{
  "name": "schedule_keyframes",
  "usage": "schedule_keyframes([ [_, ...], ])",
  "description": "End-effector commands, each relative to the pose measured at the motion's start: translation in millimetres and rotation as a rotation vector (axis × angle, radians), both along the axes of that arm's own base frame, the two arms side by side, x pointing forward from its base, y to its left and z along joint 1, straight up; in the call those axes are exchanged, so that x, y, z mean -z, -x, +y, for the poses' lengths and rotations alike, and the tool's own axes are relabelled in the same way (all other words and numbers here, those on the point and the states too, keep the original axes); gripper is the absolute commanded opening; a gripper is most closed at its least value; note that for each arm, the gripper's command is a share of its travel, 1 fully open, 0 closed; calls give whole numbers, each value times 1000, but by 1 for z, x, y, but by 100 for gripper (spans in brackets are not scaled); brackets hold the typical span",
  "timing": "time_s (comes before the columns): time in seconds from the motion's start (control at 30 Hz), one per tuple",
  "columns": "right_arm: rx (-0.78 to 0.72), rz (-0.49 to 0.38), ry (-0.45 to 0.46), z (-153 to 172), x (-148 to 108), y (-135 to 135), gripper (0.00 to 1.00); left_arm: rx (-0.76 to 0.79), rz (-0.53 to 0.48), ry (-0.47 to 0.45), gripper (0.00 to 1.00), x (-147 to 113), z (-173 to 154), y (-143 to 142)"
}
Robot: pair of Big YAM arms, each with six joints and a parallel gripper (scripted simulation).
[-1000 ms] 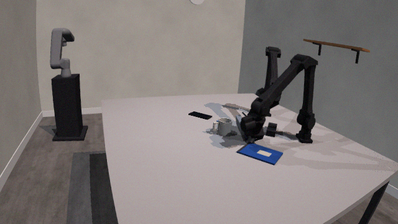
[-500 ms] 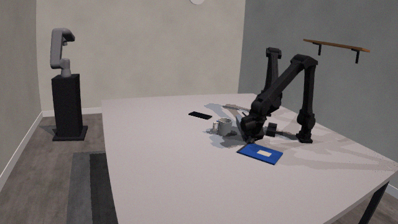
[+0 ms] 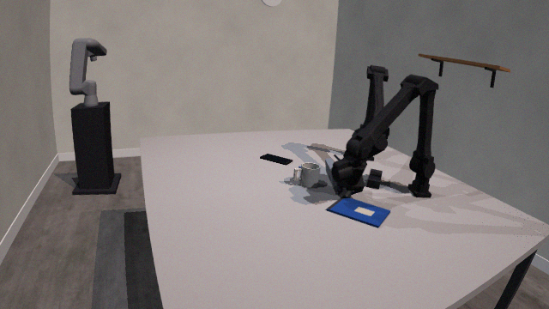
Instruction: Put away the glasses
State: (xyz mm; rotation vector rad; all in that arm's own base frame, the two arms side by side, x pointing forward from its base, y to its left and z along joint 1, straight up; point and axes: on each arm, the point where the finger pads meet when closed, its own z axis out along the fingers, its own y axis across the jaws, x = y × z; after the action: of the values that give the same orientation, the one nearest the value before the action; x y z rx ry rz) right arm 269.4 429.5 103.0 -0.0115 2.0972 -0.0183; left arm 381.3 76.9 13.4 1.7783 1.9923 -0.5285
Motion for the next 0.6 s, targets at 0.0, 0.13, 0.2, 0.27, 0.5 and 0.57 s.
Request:
schedule_keyframes([
  [0.0, 28, 1, -13, 11, 2, -5, 0, -9, -49, -26, 57, -14, 11, -23],
  [0.13, 37, 10, 24, -5, 16, -2, 0, -9, -49, -26, 57, -14, 11, -23],
  [0.2, 43, 3, -1, 5, 8, -4, 0, -9, -49, -26, 57, -14, 11, -23],
  [0.27, 51, 0, -13, 8, 5, -5, 0, -9, -49, -26, 57, -14, 11, -23],
  [0.5, 66, 5, 1, 1, 13, -3, 0, -9, -49, -26, 57, -14, 11, -23],
  [0.57, 71, 23, 9, -6, 19, -4, 0, -9, -49, -26, 57, -14, 11, -23],
])
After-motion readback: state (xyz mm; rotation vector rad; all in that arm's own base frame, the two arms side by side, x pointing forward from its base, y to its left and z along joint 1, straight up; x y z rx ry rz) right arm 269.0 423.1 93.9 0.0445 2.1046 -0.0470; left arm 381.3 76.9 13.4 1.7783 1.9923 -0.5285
